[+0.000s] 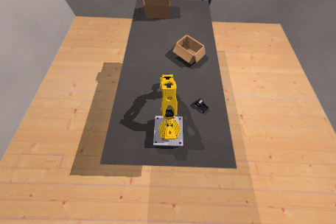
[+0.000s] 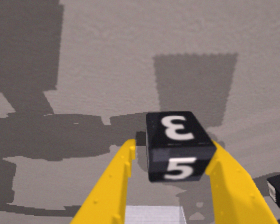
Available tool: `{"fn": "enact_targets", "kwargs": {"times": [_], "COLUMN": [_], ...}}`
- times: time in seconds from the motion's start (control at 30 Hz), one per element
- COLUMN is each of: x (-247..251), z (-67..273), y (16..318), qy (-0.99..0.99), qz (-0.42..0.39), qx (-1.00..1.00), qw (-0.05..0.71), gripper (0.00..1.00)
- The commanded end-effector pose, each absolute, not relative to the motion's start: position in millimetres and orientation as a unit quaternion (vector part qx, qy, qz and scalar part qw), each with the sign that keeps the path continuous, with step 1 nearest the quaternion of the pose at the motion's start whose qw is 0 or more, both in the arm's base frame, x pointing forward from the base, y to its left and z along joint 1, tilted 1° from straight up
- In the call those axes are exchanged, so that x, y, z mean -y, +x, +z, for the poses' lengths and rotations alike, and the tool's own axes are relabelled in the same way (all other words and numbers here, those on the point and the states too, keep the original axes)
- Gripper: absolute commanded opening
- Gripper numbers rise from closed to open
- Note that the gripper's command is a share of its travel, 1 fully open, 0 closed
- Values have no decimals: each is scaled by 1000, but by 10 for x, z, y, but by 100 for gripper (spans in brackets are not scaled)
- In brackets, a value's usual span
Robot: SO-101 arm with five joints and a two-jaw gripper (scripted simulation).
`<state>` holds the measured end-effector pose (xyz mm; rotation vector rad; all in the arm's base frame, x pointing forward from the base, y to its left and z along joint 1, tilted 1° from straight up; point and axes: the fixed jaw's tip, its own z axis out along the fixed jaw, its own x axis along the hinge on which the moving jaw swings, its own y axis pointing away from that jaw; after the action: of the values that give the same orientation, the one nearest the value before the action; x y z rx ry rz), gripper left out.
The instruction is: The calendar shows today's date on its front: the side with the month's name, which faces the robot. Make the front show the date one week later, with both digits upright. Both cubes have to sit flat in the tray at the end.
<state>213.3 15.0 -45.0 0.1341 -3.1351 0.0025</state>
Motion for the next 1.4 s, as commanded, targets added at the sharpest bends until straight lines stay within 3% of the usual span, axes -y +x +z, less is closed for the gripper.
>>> {"fn": "enact_targets", "kwargs": {"times": [0.0,0.83,1.37], "x": [-122,-98,-98], "z": [-486,-486,-486], "y": [2093,2095,2095], "qy": [44,44,44], "qz": [0,0,0], "qx": [999,999,999], "qw": [11,12,12], "gripper": [25,20,6]}}
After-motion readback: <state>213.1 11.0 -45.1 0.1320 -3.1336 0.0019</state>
